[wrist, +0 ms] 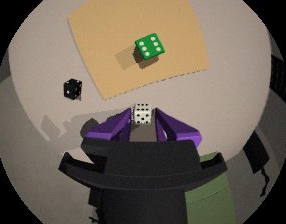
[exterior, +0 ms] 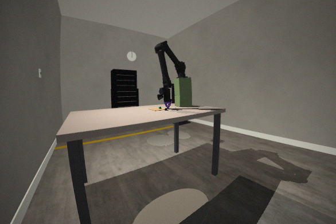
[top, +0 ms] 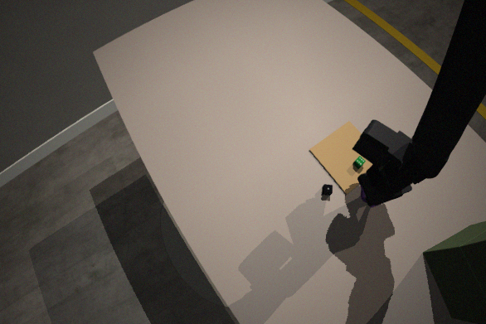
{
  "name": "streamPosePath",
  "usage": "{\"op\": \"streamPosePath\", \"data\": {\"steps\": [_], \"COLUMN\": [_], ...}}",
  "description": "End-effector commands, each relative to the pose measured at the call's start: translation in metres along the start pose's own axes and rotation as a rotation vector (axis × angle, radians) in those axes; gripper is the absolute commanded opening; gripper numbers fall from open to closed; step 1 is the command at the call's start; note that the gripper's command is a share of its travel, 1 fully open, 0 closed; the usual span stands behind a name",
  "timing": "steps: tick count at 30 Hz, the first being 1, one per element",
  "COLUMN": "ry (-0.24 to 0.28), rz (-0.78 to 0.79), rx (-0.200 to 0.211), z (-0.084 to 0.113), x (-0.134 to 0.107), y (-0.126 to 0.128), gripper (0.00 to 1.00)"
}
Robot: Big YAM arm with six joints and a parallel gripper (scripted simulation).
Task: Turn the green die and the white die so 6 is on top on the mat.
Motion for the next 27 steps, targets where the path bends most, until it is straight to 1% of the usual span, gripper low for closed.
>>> {"op": "streamPosePath", "data": {"steps": [1, 24, 25, 27], "ry": [-0.002, -0.002, -0.002, -0.002], "rz": [0.014, 0.014, 0.014, 0.014], "rx": [-0.004, -0.004, -0.004, -0.004], "z": [-0.003, -0.003, -0.003, -0.003], "x": [-0.0043, -0.0043, -0.0043, -0.0043], "y": [0.0008, 0.0008, 0.0008, 0.0008], "gripper": [0.33, 0.33, 0.14, 0.14]}}
Point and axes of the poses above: the point where the finger pads meet when closed, its own z axis back along the fingers, its own y axis across the jaws, x = y × z, the point moved 7 cm from there along z, back along the fingers, and after that the axes turned 1 degree about -z, right-handed, at the moved point
